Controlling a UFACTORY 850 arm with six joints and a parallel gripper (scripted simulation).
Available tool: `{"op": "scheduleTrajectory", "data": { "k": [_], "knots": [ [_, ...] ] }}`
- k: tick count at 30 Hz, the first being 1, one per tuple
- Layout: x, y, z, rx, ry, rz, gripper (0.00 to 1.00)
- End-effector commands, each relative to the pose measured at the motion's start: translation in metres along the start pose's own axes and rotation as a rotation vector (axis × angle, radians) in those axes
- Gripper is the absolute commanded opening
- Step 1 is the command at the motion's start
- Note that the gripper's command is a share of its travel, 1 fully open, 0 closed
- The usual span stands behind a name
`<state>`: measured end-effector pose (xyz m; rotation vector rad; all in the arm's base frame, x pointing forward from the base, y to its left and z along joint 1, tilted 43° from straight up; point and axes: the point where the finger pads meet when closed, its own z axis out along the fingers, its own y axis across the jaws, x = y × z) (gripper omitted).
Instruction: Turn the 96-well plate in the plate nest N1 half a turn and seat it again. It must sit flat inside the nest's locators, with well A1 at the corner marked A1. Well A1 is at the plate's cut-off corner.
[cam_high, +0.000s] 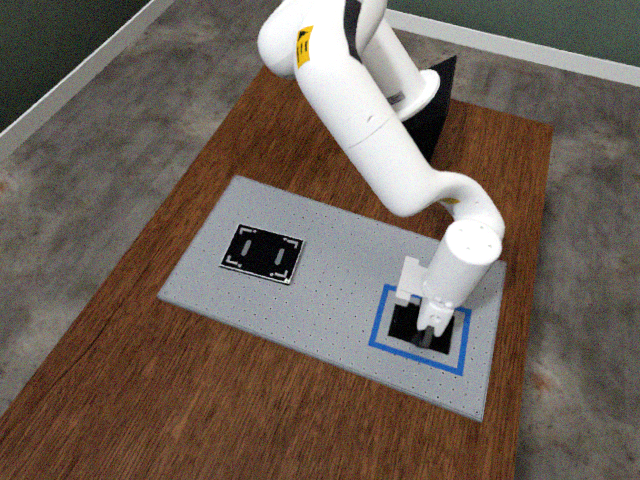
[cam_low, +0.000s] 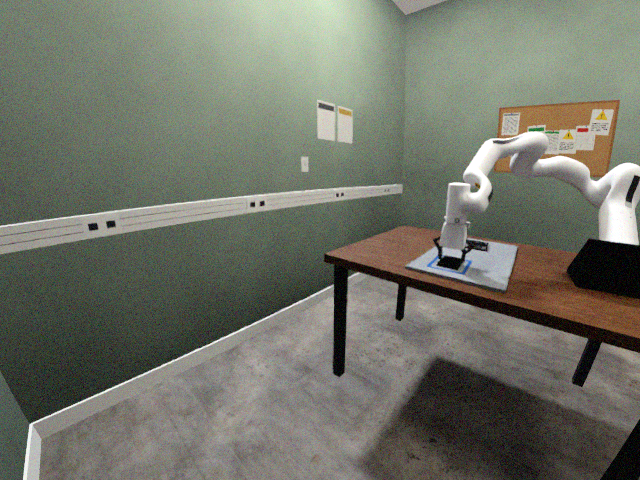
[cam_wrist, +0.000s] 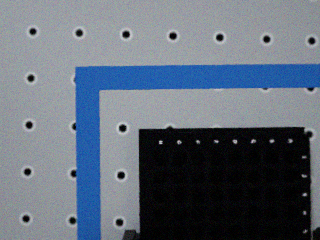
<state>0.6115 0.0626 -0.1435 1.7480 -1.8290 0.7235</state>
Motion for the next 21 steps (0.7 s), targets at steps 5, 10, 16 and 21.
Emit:
{"op": "scheduleTrajectory", "data": {
  "k": [5, 10, 16, 21],
  "knots": [
    [0.0, -0.001, -0.024, 0.002, -0.001, 0.001, 1.0],
    [0.0, -0.001, -0.032, 0.002, -0.001, 0.001, 1.0],
    [0.0, -0.001, -0.048, 0.002, -0.001, 0.001, 1.0],
    [0.0, -0.001, -0.061, 0.002, -0.001, 0.001, 1.0]
  ]
}}
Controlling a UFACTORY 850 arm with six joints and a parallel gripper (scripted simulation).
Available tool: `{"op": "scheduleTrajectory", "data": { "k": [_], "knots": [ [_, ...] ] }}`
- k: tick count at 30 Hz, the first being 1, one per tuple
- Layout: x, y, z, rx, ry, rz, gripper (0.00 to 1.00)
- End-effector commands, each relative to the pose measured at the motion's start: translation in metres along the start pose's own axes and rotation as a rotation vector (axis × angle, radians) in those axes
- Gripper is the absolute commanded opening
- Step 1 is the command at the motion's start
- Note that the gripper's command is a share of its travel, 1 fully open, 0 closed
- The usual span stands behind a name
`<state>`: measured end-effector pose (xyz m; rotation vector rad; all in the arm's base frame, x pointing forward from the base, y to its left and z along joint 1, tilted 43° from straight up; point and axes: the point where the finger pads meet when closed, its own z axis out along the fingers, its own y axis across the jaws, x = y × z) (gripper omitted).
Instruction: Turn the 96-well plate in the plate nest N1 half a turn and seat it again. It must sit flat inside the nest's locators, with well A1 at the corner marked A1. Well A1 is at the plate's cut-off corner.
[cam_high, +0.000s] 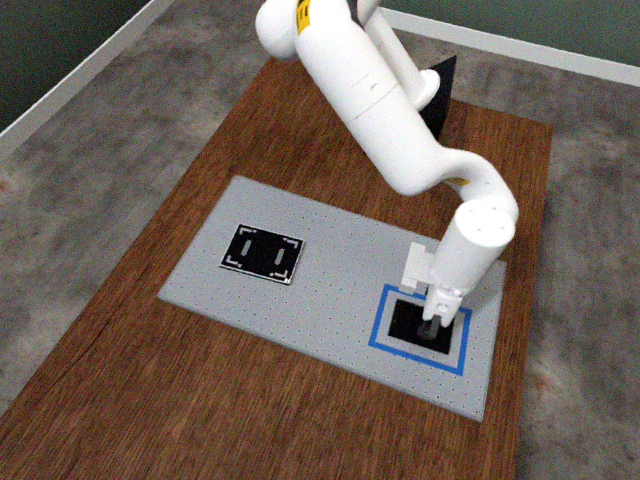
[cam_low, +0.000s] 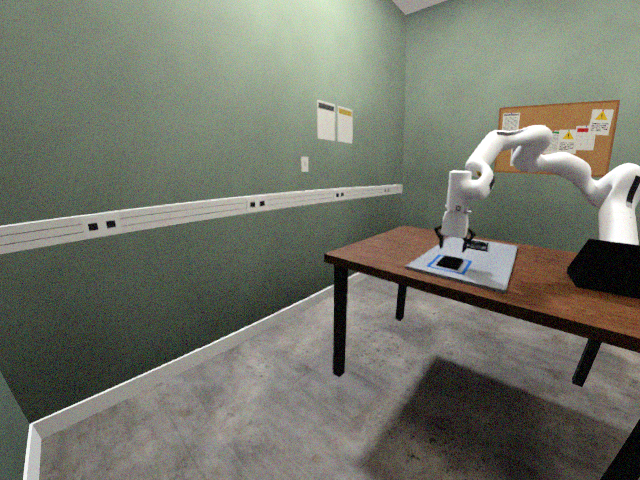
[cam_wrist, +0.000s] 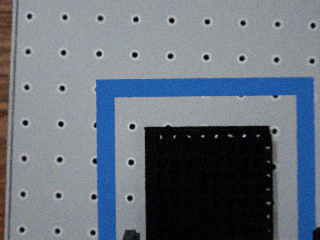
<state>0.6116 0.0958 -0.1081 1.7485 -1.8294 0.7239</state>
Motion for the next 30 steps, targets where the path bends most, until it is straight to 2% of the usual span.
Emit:
{"op": "scheduleTrajectory", "data": {
  "k": [1, 12, 30],
  "knots": [
    [0.0, -0.001, -0.016, 0.001, -0.001, 0.001, 1.0],
    [0.0, -0.001, -0.039, 0.001, -0.001, 0.001, 1.0],
    [0.0, -0.001, -0.039, 0.001, -0.001, 0.001, 1.0]
  ]
}}
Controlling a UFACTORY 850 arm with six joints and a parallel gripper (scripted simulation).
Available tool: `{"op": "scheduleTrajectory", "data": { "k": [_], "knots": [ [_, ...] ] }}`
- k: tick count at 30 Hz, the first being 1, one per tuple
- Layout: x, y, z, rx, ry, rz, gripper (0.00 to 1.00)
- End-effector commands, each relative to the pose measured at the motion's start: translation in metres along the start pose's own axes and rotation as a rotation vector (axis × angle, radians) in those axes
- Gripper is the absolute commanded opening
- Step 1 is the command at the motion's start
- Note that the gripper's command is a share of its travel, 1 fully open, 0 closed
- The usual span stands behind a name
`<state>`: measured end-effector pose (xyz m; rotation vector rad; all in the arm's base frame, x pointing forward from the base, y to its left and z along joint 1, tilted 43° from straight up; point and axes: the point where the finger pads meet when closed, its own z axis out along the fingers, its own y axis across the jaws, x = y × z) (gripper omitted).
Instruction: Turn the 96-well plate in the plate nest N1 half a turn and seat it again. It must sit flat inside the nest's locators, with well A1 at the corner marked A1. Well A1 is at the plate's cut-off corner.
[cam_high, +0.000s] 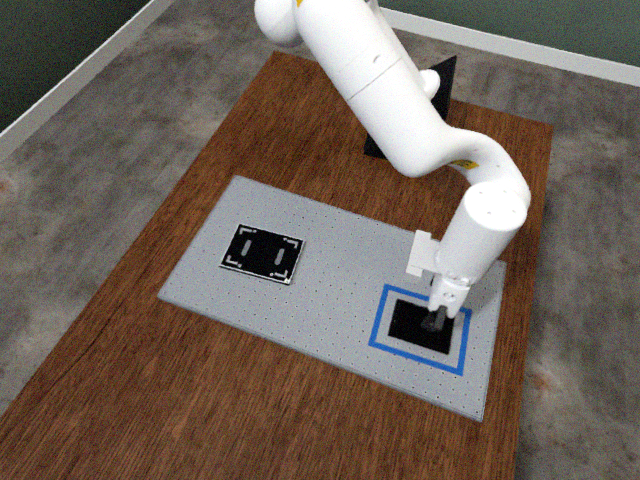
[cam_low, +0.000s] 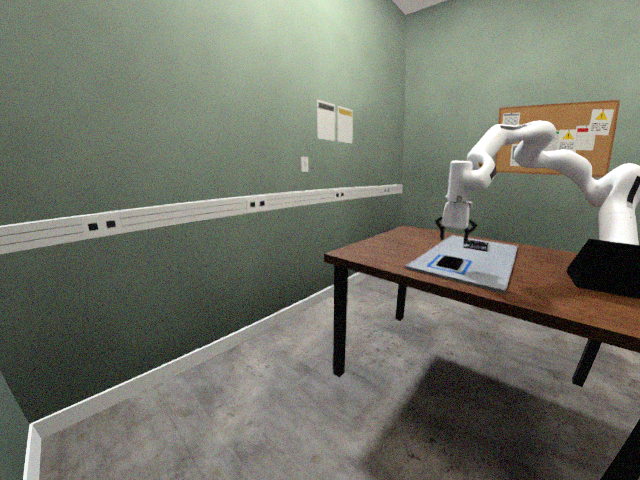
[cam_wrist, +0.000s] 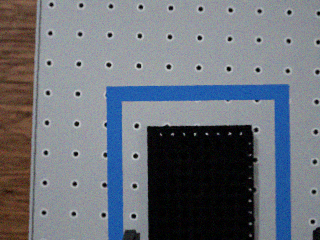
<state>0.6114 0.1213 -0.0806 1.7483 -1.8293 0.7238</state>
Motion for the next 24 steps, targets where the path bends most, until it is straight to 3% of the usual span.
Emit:
{"op": "scheduleTrajectory", "data": {
  "k": [1, 7, 22, 24],
  "knots": [
    [-0.0002, -0.0007, -0.001, 0.002, -0.001, 0.001, 1.0],
    [-0.0002, -0.0007, -0.0011, 0.002, -0.001, -0.033, 1.0],
    [-0.0001, -0.0007, -0.0011, 0.002, 0.0, -0.533, 1.0],
    [-0.0001, -0.0007, -0.0011, 0.002, 0.0, -0.533, 1.0]
  ]
}}
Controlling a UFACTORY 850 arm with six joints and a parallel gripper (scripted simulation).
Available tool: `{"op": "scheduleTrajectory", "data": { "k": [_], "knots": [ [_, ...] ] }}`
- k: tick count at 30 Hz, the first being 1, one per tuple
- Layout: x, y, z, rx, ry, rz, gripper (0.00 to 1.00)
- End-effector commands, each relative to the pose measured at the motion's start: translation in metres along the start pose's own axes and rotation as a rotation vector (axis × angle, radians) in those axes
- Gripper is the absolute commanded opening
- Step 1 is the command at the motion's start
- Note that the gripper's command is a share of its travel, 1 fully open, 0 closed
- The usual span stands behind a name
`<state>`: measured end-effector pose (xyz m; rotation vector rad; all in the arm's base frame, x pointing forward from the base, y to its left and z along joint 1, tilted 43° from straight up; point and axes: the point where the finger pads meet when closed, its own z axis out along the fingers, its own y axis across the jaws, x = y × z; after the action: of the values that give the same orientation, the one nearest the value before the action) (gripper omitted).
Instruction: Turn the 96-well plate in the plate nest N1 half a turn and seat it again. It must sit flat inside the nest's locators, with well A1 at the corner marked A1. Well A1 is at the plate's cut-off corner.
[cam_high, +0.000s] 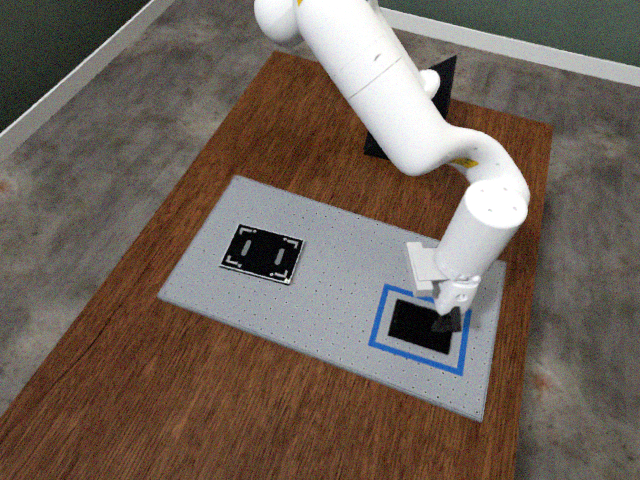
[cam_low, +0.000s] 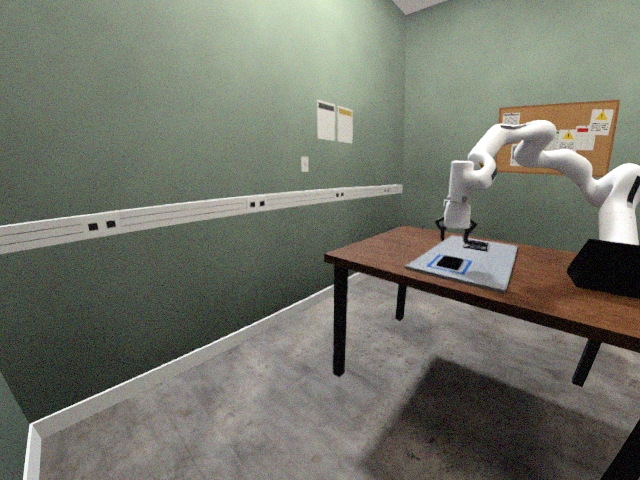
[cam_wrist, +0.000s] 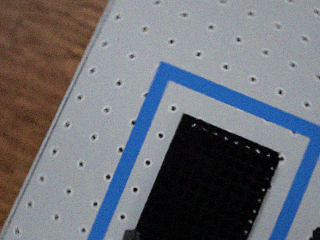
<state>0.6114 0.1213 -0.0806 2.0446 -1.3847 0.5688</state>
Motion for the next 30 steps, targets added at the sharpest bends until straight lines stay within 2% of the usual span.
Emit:
{"op": "scheduleTrajectory", "data": {
  "k": [1, 30],
  "knots": [
    [0.0002, -0.0007, -0.001, -0.01, -0.009, -0.146, 1.0],
    [0.0002, -0.0007, -0.001, -0.006, -0.013, -1.046, 1.0]
  ]
}}
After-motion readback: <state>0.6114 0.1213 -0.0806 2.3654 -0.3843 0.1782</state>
